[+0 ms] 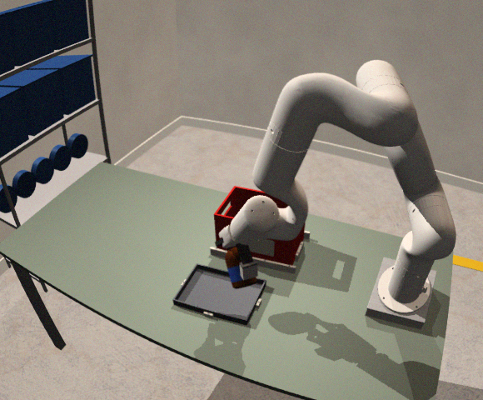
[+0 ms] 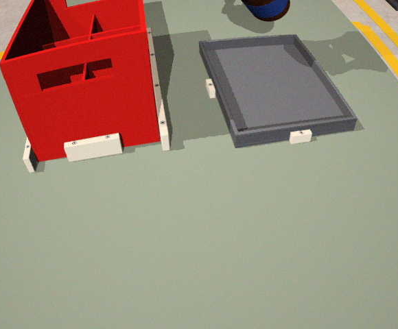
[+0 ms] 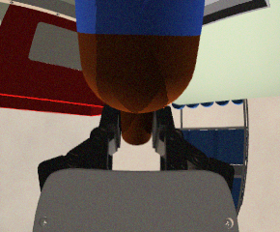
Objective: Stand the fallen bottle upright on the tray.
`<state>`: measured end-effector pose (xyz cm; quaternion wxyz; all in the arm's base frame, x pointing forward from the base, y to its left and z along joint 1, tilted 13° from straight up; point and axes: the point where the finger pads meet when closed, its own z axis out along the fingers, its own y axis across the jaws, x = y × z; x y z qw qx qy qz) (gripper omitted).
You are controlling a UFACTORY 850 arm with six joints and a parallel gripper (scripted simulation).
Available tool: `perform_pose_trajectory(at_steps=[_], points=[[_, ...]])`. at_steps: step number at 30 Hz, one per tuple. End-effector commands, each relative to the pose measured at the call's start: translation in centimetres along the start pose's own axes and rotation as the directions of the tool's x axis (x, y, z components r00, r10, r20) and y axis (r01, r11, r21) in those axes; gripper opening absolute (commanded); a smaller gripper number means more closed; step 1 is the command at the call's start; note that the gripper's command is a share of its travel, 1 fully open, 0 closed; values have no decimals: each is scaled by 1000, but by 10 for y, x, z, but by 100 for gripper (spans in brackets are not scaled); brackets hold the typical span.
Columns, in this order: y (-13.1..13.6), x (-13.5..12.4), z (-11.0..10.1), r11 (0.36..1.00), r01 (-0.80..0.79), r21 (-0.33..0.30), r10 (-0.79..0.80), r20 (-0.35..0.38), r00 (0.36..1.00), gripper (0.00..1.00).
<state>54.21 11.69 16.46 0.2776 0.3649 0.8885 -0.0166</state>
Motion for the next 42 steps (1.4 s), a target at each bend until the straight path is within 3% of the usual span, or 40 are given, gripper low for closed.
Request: perform_pose_trajectory(at_steps=[1, 42], points=[[1, -1, 0, 1000, -1, -1, 1, 2, 1000, 0], [1, 0, -2, 1000, -1, -1, 1, 174, 985, 0]])
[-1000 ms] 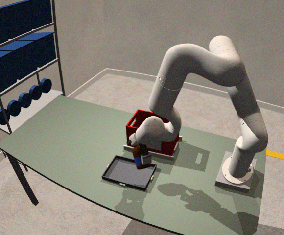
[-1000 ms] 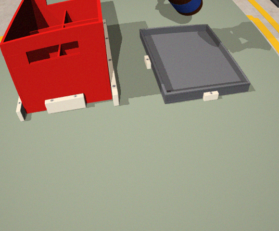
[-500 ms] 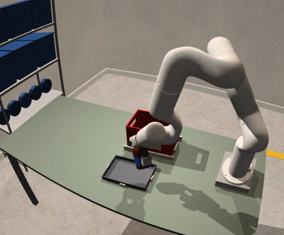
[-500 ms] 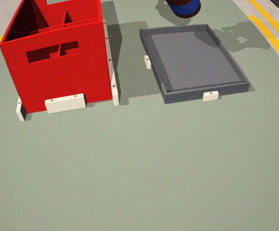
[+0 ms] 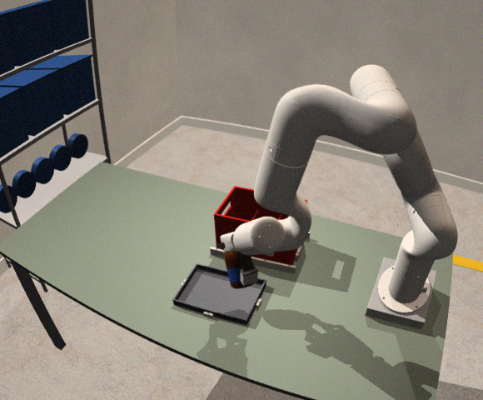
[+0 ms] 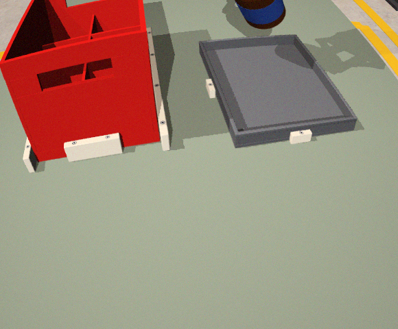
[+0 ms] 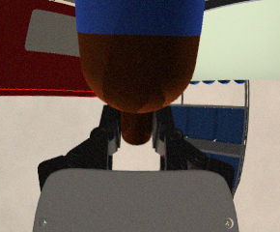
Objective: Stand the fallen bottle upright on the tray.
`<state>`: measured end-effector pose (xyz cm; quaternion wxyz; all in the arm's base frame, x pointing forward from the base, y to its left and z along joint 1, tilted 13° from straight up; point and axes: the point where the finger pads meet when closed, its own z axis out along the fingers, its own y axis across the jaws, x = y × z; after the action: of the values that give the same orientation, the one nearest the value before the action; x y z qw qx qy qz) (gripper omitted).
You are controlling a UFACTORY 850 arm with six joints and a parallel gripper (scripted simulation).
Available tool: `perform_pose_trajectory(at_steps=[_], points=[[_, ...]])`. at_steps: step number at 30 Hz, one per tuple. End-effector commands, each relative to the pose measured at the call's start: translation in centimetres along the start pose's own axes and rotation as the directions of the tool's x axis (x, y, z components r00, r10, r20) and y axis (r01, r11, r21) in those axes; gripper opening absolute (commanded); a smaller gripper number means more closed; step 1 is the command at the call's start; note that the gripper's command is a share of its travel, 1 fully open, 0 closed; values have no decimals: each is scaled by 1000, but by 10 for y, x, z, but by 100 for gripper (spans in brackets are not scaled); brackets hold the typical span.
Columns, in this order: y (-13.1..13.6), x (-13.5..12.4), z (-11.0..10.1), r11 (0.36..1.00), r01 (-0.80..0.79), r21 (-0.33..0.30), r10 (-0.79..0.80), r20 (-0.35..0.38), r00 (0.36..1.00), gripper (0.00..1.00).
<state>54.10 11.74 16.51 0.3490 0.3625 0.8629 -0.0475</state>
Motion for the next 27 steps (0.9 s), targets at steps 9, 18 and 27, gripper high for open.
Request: perform_pose_trajectory(at_steps=[9, 18, 27], points=[[1, -1, -1, 1000, -2, -4, 2, 12, 1000, 0], [1, -1, -1, 1000, -2, -4, 2, 12, 1000, 0], [1, -1, 0, 1000, -2, -2, 2, 25, 1000, 0]])
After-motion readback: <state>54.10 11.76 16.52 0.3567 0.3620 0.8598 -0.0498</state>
